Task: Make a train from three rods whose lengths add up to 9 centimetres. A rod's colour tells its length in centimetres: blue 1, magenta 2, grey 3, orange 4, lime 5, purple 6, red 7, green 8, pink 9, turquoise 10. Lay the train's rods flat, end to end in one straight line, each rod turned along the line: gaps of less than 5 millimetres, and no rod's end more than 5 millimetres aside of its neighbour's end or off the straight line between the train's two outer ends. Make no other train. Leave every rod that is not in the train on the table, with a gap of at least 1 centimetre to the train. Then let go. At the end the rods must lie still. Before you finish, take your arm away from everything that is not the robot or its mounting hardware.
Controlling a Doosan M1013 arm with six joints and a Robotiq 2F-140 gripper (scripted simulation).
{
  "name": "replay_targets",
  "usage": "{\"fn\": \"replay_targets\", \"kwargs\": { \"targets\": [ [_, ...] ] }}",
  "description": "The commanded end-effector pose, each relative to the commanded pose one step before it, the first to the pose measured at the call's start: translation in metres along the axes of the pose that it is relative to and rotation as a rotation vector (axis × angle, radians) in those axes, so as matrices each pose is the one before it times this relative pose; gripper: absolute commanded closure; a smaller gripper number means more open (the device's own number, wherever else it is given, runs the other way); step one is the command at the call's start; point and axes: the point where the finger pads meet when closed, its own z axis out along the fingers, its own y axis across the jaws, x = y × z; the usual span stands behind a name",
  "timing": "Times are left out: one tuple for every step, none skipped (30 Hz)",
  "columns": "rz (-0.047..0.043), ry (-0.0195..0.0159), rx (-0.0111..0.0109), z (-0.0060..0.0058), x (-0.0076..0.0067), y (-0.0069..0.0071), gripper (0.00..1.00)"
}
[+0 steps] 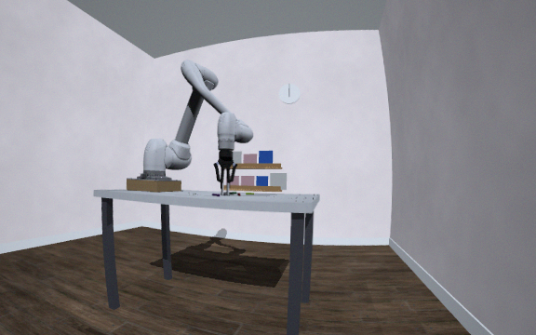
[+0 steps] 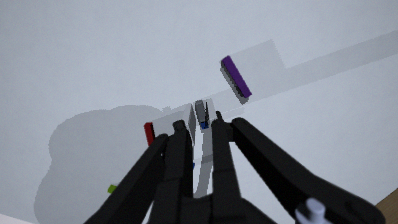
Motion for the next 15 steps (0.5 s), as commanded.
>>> {"fn": "replay_targets", "kwargs": {
  "targets": [
    [-0.00002, -0.00007, 0.00021, -0.00387, -0.00002, -0.00006, 0.85],
    [0.00000, 0.00000, 0.00000, -0.00241, 0.00000, 0.00000, 0.85],
    [0.00000, 0.00000, 0.00000, -0.00294, 0.00000, 0.00000, 0.85],
    [0.00000, 0.00000, 0.00000, -0.00348, 0.00000, 0.00000, 0.85],
    [0.00000, 0.00000, 0.00000, -0.00397, 0.00000, 0.00000, 0.85],
    [0.00000, 0.00000, 0.00000, -0.00442, 0.00000, 0.00000, 0.85],
    [0.00000, 0.00000, 0.00000, -0.00482, 0.00000, 0.00000, 0.85],
    [0.00000, 0.00000, 0.00000, -0.00514, 0.00000, 0.00000, 0.85],
    [0.00000, 0.00000, 0.00000, -0.00539, 0.00000, 0.00000, 0.85],
    [0.00000, 0.00000, 0.00000, -0.00554, 0.00000, 0.00000, 0.85],
    [0.00000, 0.00000, 0.00000, -0.00561, 0.00000, 0.00000, 0.85],
    [0.00000, 0.00000, 0.00000, 0.00000, 0.00000, 0.00000, 0.85],
    [0.00000, 0.00000, 0.00000, 0.00000, 0.00000, 0.00000, 0.85],
    [0.00000, 0.00000, 0.00000, -0.00557, 0.00000, 0.00000, 0.85],
    [0.00000, 0.00000, 0.00000, -0.00544, 0.00000, 0.00000, 0.85]
  ]
}}
